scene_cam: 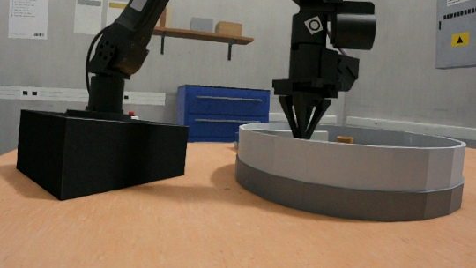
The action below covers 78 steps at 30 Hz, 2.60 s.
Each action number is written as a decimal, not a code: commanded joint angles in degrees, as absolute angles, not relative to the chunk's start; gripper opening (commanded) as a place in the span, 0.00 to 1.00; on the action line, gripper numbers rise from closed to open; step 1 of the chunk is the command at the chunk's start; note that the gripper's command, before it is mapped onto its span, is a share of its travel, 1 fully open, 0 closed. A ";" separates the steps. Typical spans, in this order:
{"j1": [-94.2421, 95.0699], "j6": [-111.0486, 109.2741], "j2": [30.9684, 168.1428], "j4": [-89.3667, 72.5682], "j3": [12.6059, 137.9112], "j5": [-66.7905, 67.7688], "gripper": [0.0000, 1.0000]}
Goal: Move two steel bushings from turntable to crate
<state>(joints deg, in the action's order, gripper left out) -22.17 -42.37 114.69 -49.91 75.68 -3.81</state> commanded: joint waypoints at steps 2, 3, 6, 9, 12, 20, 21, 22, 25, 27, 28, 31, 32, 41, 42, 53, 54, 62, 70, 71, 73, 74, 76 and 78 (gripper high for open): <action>-23.16 -42.77 112.97 -50.24 77.60 -4.82 0.12; -23.16 -42.77 112.97 -50.24 77.60 -4.82 0.12; -23.16 -42.77 112.97 -50.24 77.60 -4.82 0.12; -23.16 -42.77 112.97 -50.24 77.60 -4.82 0.12; -23.16 -42.76 112.98 -49.90 77.56 -4.82 0.12; -23.05 -42.42 115.98 -46.84 73.71 -4.86 0.12; -23.05 -42.39 116.07 -46.61 73.58 -4.86 0.12; -23.04 -42.38 116.14 -46.46 73.50 -4.86 0.12; -23.06 -42.42 115.12 -46.31 74.81 -4.84 0.12; -23.06 -42.42 115.12 -46.31 74.81 -4.84 0.12; -23.06 -42.43 114.24 -46.30 74.80 -4.83 0.12; -23.06 -42.42 114.25 -46.29 74.80 -4.83 0.12; -23.06 -42.42 114.25 -46.41 74.80 -4.83 0.12; -23.06 -42.42 114.25 -46.45 74.80 -4.84 0.12; -23.06 -42.42 114.25 -46.45 74.80 -4.84 0.12; -23.06 -42.42 114.25 -46.45 74.80 -4.84 0.12; -23.06 -42.42 114.25 -46.45 74.80 -4.84 0.12; -23.06 -42.41 114.45 -46.24 74.62 -4.84 0.12; -23.00 -42.23 116.57 -45.69 73.18 -4.86 0.12; -23.00 -42.23 116.57 -45.69 73.18 -4.86 0.12; -23.00 -42.23 116.57 -45.69 73.18 -4.86 0.12; -23.00 -42.23 116.57 -45.69 73.18 -4.86 0.12; -23.00 -42.23 116.57 -45.69 73.18 -4.86 0.12; -23.00 -42.23 116.57 -45.69 73.18 -4.86 0.12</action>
